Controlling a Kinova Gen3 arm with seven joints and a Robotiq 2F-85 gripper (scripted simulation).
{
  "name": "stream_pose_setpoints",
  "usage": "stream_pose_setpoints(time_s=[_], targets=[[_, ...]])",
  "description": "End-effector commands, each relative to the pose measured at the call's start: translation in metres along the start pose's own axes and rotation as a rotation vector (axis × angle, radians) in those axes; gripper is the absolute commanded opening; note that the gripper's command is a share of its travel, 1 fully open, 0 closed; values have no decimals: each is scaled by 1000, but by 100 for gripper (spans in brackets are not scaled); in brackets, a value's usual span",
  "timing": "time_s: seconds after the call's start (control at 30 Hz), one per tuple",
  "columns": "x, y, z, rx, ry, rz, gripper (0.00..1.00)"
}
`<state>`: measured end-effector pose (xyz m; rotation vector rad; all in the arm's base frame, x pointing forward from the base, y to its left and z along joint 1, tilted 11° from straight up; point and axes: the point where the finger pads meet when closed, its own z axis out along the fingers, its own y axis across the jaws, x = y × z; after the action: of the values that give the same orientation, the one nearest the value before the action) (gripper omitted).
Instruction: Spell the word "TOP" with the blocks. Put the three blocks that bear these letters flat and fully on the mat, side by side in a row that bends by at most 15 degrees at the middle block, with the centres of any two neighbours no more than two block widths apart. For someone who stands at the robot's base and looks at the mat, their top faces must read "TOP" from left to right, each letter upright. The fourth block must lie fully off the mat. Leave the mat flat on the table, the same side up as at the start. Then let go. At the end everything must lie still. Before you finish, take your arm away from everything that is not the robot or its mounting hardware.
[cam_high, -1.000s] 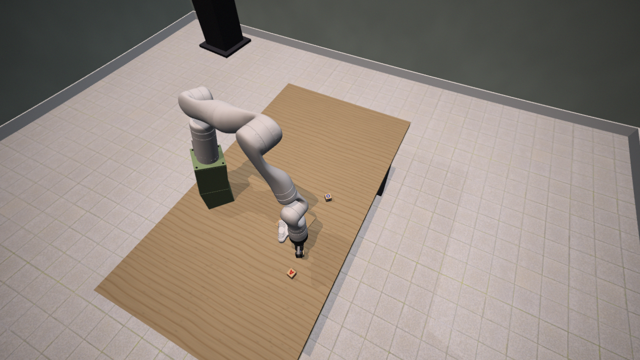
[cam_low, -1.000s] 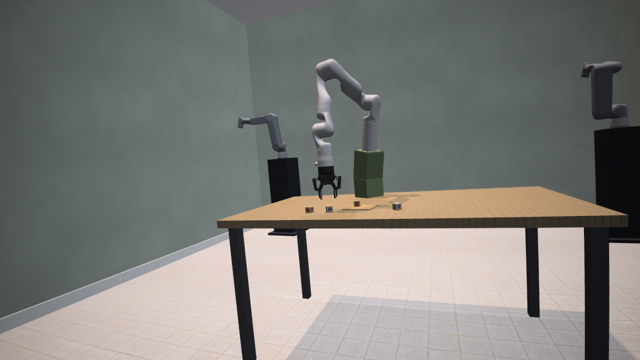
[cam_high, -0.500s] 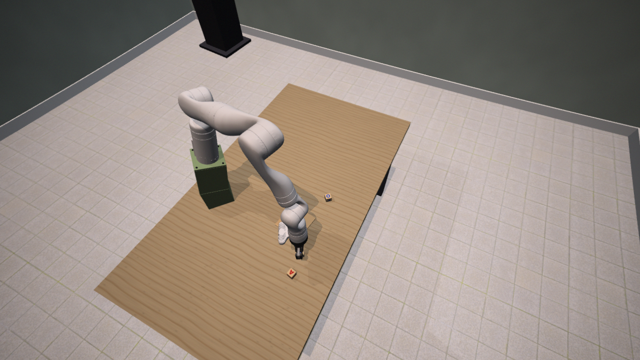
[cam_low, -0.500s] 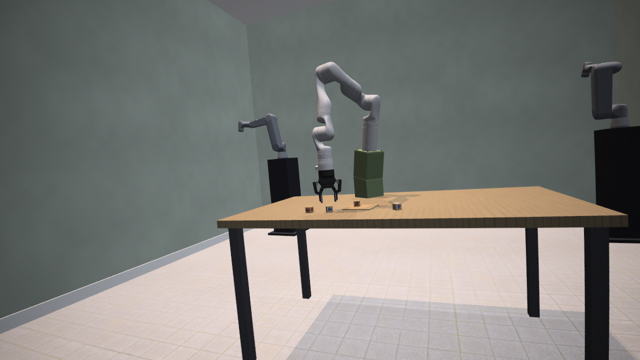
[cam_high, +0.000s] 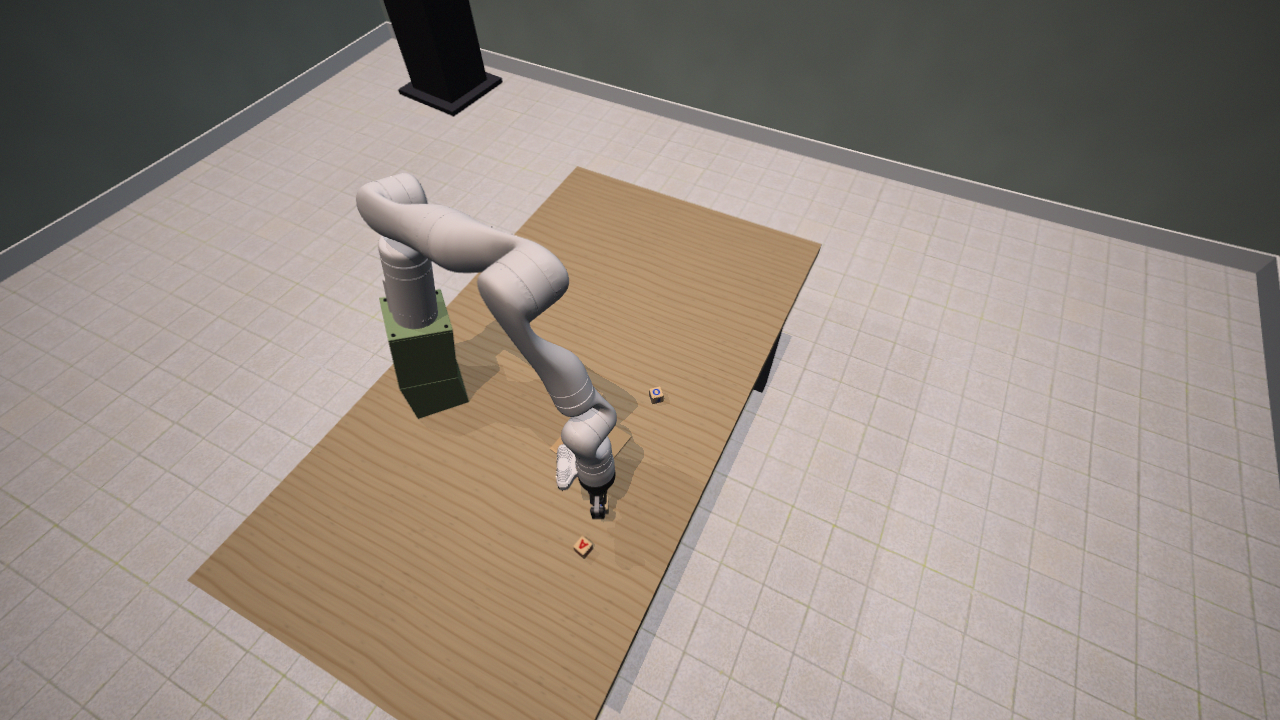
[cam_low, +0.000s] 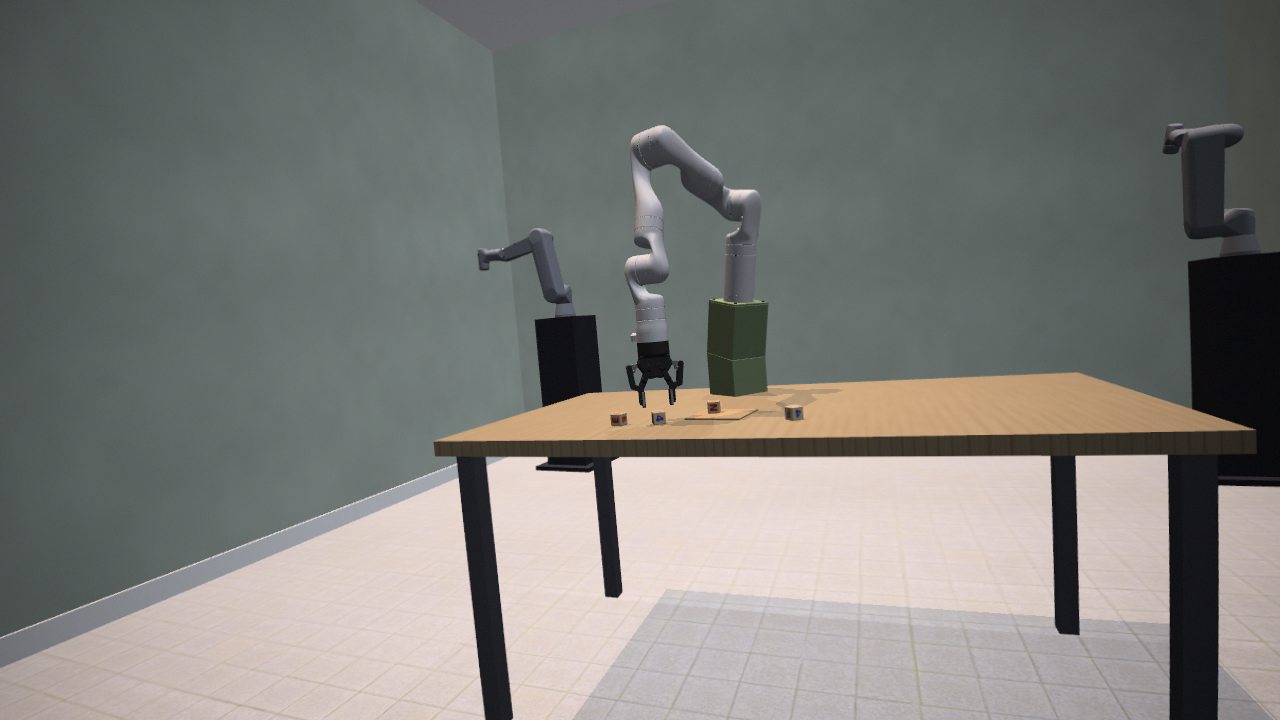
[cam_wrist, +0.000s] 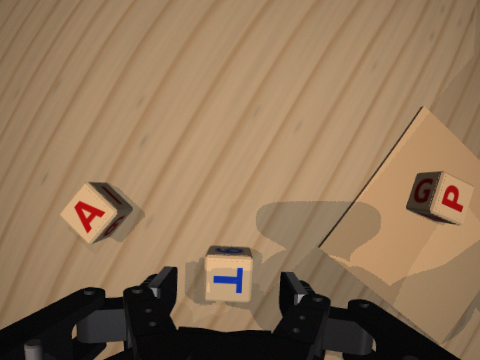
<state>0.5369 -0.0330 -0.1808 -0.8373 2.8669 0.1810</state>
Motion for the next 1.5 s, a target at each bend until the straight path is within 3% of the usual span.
stream_pose_setpoints(time_s=[0.0,1.03,1.47], targets=[[-1,-1,-1,1,-1,0,67],[-1,-1,0,1,-1,0,67],[-1,-1,18,1,-1,0,67]])
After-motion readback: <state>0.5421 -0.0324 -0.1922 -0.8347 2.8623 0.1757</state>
